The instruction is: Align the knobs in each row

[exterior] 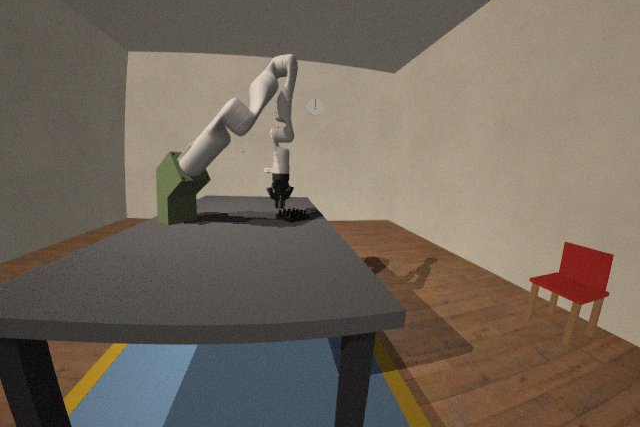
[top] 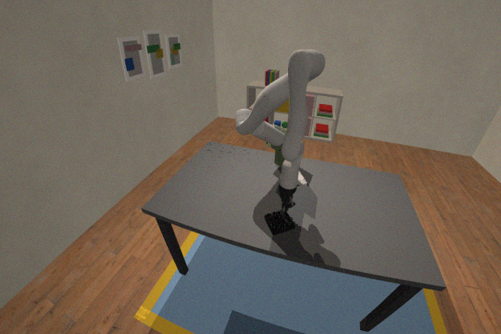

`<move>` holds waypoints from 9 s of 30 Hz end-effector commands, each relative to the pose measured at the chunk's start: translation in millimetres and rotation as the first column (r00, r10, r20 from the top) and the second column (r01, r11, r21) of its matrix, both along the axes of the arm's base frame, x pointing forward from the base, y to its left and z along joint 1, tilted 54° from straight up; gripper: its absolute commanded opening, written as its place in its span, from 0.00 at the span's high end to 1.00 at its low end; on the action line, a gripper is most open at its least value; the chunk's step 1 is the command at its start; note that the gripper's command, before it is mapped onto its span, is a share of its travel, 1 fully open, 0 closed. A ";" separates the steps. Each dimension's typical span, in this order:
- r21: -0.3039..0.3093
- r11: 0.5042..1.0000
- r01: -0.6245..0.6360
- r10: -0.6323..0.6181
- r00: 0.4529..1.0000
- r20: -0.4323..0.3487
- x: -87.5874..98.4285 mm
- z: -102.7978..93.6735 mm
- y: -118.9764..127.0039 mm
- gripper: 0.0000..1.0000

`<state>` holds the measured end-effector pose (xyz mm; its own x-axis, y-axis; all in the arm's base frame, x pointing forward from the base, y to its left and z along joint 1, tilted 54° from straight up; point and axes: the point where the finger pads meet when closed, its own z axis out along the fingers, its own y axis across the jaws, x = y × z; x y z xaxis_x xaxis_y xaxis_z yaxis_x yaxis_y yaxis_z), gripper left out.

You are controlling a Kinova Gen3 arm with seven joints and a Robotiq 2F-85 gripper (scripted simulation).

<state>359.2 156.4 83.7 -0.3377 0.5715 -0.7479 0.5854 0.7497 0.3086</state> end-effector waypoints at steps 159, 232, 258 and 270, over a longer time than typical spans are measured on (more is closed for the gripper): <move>-0.404 0.821 -0.403 0.304 0.908 -0.288 9.8 -7.8 -4.5 0.92; -0.521 0.034 -0.853 0.318 0.504 -0.803 9.8 -7.7 -4.5 0.92; -0.521 0.034 -0.853 0.318 0.504 -0.803 9.8 -7.7 -4.5 0.81; -0.521 0.034 -0.853 0.318 0.504 -0.803 -0.6 0.5 0.2 0.81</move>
<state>364.1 149.5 82.1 -0.5556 -0.7981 -0.2332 -0.3787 0.4926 -0.7835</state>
